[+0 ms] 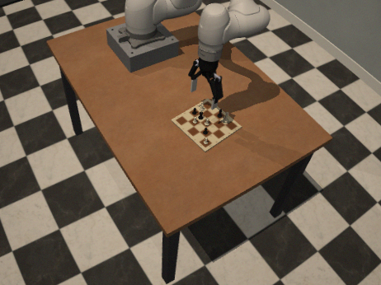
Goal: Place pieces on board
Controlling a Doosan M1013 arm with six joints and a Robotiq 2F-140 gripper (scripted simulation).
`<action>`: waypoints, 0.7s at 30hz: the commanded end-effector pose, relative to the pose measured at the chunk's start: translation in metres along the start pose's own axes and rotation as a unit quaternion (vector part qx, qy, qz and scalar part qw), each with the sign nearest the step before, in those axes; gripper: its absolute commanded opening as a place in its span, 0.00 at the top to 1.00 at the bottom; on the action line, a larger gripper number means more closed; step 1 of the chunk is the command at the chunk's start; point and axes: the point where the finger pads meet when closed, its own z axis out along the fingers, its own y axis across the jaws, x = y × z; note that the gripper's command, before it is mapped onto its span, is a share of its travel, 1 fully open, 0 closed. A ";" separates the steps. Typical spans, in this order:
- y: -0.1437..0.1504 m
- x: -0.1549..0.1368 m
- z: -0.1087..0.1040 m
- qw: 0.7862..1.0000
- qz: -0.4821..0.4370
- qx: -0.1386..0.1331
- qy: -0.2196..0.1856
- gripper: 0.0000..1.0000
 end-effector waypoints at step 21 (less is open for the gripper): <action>0.000 0.000 -0.015 1.000 0.000 0.000 0.000 0.00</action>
